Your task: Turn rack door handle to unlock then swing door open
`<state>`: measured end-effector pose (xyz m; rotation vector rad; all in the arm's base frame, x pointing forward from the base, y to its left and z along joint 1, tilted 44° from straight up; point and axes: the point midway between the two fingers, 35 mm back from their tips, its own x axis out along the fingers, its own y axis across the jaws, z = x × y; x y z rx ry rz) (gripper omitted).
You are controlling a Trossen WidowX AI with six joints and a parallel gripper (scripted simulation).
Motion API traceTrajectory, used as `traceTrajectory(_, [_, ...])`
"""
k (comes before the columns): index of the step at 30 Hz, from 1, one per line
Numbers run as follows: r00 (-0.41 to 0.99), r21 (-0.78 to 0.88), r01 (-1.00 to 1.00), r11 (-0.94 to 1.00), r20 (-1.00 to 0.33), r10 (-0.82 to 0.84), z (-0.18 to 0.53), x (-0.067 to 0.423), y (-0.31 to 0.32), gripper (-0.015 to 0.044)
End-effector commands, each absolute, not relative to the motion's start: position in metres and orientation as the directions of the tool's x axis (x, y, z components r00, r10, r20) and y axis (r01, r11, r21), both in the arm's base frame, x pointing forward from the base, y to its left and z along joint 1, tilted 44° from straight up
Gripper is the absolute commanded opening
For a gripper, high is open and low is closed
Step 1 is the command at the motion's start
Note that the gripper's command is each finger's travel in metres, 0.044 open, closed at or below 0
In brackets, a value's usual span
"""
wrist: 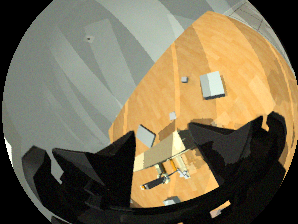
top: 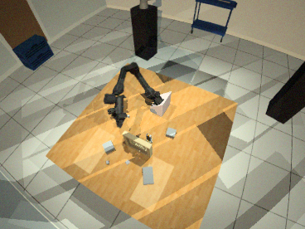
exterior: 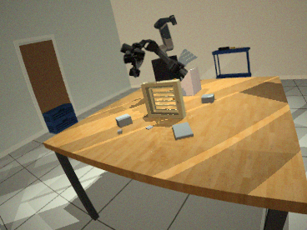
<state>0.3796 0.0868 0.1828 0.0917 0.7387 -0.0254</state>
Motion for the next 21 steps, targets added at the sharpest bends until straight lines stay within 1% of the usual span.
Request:
traceTrajectory(1, [0.695,0.055,0.07,0.996,-0.719,-0.009,0.171,0.38,0.095,0.0285])
traceTrajectory(11, [0.541,-0.051,0.081,0.995,-0.837,-0.087,0.133,0.375,0.122,0.0285])
traceTrajectory(21, [0.39,-0.188,0.072,0.979,-0.899,-0.201,0.099,0.362,0.144,0.0285])
